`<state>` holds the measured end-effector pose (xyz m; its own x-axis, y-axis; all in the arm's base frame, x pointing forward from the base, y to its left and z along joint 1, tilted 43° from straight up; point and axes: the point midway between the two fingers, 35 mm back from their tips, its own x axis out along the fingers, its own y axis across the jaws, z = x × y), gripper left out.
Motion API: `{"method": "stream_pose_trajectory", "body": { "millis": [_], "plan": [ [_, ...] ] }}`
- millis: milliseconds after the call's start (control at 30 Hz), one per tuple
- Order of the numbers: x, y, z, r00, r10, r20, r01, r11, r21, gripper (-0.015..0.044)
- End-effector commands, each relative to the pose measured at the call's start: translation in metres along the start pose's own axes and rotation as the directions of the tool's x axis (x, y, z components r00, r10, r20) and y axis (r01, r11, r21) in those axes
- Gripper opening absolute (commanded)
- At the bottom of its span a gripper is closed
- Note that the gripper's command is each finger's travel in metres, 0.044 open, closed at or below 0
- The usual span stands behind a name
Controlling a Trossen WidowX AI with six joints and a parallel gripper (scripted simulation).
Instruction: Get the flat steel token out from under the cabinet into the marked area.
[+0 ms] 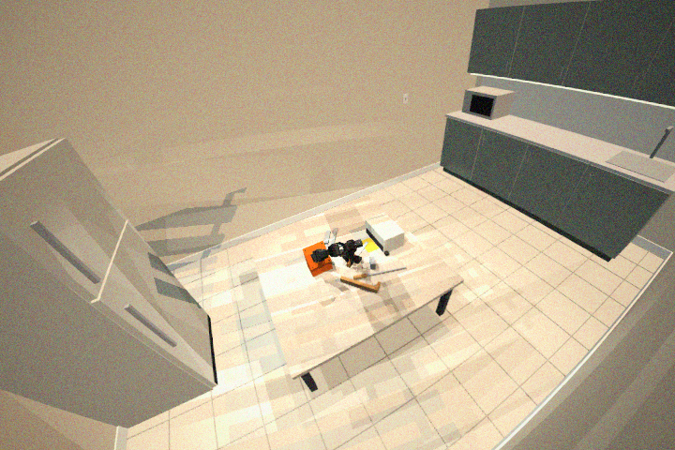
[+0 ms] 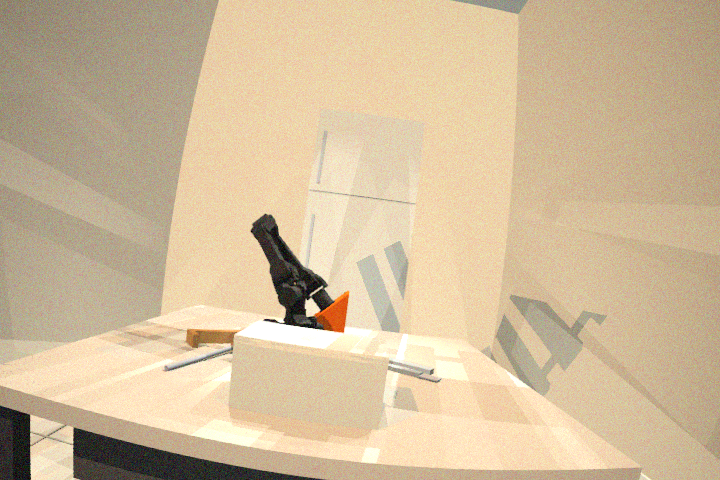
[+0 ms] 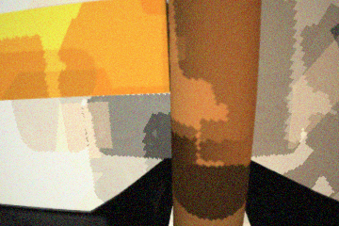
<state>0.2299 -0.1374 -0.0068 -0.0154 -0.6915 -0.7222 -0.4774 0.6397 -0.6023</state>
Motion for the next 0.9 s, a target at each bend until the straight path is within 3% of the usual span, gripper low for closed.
{"method": "stream_pose_trajectory", "body": {
  "millis": [0, 867],
  "plan": [
    [-0.001, 0.004, 0.006, 1.000, 0.001, 0.007, -0.001, 1.000, -0.008, 0.0000],
    [-0.002, 0.020, 0.026, 1.000, 0.003, 0.009, -0.002, 1.000, -0.018, 0.0000]
  ]
}}
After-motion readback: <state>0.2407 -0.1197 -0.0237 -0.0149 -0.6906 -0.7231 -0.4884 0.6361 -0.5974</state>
